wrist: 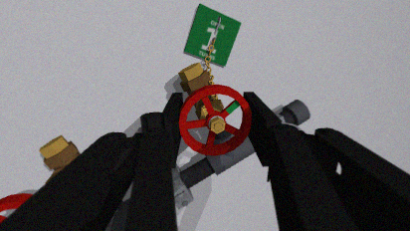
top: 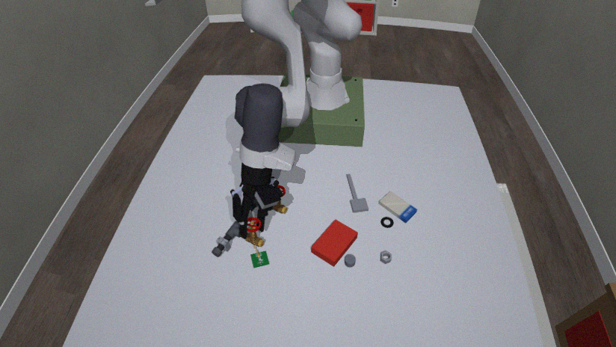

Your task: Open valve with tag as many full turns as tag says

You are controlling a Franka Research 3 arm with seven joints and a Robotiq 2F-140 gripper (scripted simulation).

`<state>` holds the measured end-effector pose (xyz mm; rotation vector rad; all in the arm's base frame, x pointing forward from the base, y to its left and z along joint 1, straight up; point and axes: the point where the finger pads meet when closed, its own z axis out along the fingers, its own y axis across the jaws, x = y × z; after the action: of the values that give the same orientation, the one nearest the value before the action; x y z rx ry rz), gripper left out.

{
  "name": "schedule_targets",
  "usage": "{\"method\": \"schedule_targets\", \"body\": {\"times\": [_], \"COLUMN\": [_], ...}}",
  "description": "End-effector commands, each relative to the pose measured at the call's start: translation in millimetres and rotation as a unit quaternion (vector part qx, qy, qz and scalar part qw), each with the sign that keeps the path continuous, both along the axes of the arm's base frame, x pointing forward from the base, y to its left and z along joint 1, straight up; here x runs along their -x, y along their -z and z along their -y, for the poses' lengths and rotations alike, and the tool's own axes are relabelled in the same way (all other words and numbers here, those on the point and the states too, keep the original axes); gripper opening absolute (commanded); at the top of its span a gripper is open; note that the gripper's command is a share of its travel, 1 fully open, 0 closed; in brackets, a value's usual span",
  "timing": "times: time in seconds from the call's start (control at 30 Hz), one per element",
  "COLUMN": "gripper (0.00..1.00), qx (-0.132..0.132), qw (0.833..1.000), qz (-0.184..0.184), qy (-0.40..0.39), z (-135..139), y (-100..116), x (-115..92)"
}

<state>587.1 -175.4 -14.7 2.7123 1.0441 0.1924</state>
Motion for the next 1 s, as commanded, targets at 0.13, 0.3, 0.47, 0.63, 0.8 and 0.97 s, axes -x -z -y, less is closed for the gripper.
{"method": "schedule_targets", "body": {"times": [0.13,0.3,0.47,0.63,0.8,0.97], "gripper": [0.10,0.10,0.10,0.10,0.10,0.10], "qx": [0.009,0.012,0.013,0.011,0.010,0.010], "qw": [0.982,0.968,0.959,0.937,0.933,0.933], "qz": [-0.035,-0.045,-0.052,-0.069,-0.072,-0.072], "qy": [-0.187,-0.245,-0.278,-0.344,-0.354,-0.354], "z": [-0.5,-0.5,-0.5,-0.5,-0.5,-0.5], "y": [-0.5,-0.5,-0.5,-0.5,-0.5,-0.5], "x": [-0.6,-0.6,-0.6,-0.6,-0.6,-0.6]}}
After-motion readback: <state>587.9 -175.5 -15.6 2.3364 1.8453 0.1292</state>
